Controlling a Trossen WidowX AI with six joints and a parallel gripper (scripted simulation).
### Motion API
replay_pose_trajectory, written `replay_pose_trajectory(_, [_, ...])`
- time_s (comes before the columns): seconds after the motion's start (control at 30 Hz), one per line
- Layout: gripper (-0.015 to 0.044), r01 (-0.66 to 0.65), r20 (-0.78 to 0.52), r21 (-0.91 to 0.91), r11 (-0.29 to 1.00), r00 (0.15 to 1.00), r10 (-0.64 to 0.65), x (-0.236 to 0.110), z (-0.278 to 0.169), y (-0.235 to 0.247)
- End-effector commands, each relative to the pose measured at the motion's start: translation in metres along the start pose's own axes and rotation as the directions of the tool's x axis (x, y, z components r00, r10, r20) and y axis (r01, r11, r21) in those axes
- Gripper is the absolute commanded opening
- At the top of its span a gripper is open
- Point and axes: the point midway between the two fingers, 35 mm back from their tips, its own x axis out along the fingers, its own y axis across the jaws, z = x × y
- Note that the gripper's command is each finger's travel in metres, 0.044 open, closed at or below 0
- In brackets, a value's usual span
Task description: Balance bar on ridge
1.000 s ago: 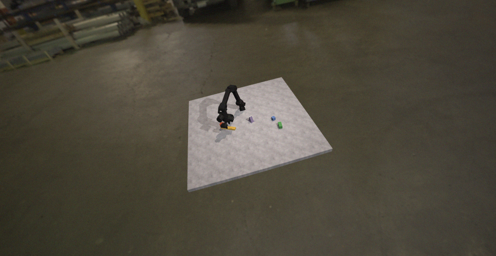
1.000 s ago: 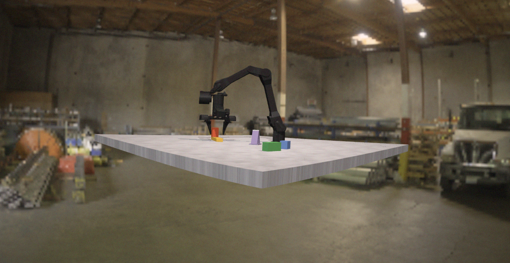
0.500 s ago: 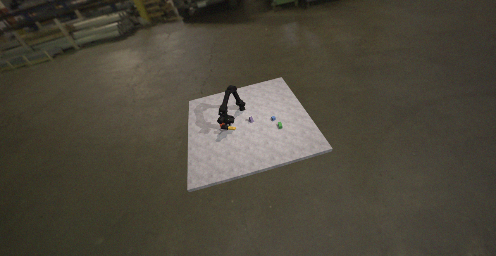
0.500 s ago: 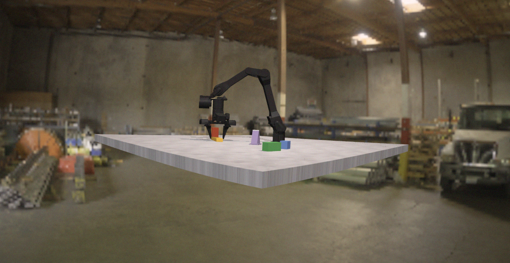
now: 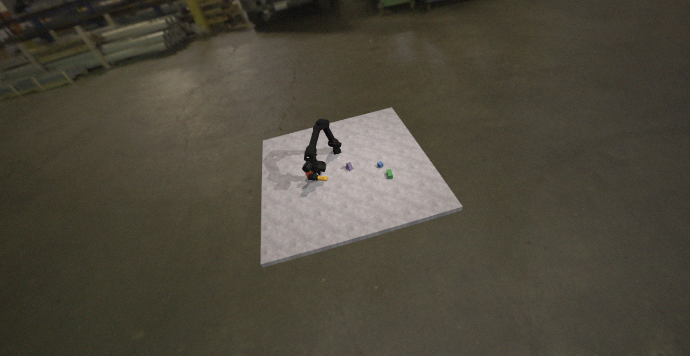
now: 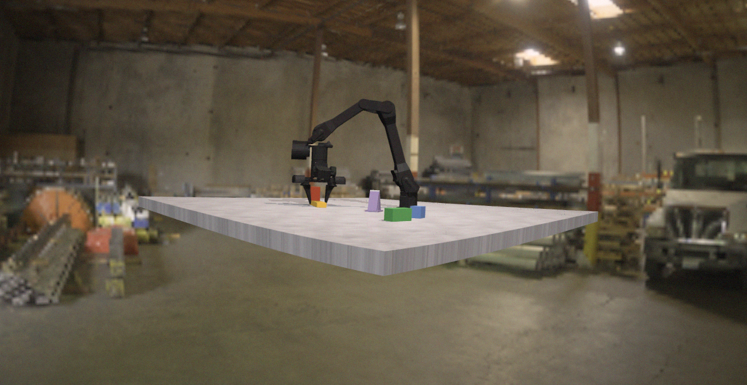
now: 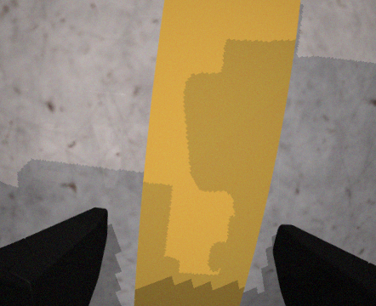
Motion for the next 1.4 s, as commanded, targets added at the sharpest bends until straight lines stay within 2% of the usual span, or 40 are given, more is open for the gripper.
replay_pose_trajectory(0.0, [0.0184,0.000,0.000,0.000,1.000,1.000,0.000,0.000,0.000,0.000])
replay_pose_trajectory(0.03, [0.0157,0.000,0.000,0.000,1.000,1.000,0.000,0.000,0.000,0.000])
replay_pose_trajectory(0.27, [0.0111,0.000,0.000,0.000,1.000,1.000,0.000,0.000,0.000,0.000])
replay_pose_trajectory(0.4, [0.0006,0.000,0.000,0.000,1.000,1.000,0.000,-0.006,0.000,-0.001])
replay_pose_trajectory(0.43, [0.0000,0.000,0.000,0.000,1.000,1.000,0.000,-0.009,0.000,-0.002])
replay_pose_trajectory(1.37, [0.0000,0.001,-0.002,0.003,1.000,1.000,-0.001,-0.080,-0.001,-0.006])
